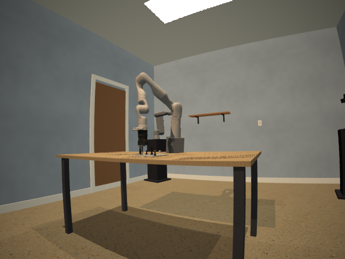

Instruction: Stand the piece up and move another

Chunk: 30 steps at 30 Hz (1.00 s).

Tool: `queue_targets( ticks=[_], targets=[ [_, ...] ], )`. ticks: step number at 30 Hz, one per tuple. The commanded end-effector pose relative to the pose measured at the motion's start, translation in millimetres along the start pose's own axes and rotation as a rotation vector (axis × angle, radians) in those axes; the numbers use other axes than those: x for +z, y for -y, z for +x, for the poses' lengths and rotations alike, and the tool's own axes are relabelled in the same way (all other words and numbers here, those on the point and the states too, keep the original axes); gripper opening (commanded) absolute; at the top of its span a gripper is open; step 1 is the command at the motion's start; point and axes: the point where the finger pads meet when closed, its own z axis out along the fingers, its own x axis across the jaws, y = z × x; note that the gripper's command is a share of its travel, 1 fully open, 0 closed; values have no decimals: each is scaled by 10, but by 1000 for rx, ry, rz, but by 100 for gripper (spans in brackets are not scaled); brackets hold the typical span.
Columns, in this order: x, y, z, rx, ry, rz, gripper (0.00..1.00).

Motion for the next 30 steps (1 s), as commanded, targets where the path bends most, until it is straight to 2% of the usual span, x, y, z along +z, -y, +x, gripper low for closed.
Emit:
queue_targets(
  ticks=[1, 30],
  targets=[
    [-7, 7, 2, 0, -1, 2, 0],
    [31, 7, 2, 0, -1, 2, 0]
  ],
)
